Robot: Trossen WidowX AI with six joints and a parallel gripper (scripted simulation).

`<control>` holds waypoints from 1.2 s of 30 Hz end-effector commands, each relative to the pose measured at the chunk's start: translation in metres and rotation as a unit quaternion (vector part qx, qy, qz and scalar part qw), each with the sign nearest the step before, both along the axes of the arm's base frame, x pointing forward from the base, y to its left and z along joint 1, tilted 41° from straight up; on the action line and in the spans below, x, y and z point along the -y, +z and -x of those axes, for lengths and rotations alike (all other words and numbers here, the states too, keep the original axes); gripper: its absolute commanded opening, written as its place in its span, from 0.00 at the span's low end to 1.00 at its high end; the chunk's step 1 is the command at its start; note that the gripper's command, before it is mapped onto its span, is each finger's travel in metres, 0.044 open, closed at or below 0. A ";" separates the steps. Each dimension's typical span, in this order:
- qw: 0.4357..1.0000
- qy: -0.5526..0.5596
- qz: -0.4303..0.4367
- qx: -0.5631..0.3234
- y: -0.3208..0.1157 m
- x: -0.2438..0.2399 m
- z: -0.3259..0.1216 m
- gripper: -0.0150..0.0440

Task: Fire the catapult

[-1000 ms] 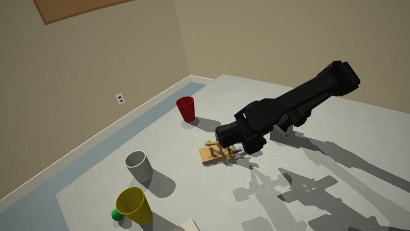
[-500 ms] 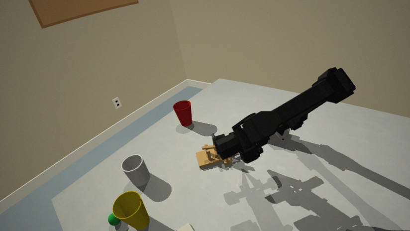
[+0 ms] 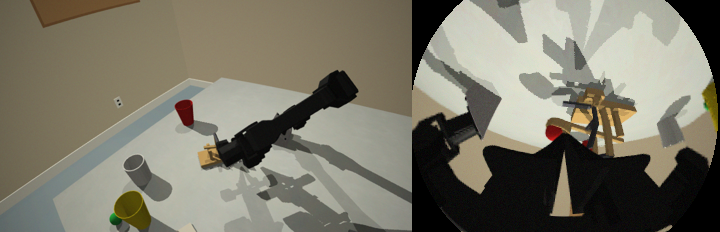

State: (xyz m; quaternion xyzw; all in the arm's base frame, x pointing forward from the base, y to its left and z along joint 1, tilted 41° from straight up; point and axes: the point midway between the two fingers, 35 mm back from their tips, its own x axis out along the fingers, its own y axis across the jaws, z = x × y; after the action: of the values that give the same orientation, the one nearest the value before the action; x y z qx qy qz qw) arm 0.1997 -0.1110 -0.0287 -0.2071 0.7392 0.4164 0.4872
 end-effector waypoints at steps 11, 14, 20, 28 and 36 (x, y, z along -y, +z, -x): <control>1.000 -0.002 -0.003 -0.003 -0.019 -0.017 0.000 0.25; 1.000 -0.002 -0.003 -0.003 -0.022 -0.020 0.000 0.25; 1.000 -0.003 -0.003 -0.004 -0.029 -0.027 0.001 0.25; 1.000 -0.003 -0.004 -0.004 -0.038 -0.036 0.002 0.25; 1.000 -0.002 -0.004 -0.004 -0.053 -0.050 0.002 0.25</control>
State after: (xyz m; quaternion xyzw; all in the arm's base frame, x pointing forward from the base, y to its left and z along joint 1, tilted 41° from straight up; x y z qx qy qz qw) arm 0.2005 -0.0651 -0.0769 -0.2075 0.7377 0.4176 0.4883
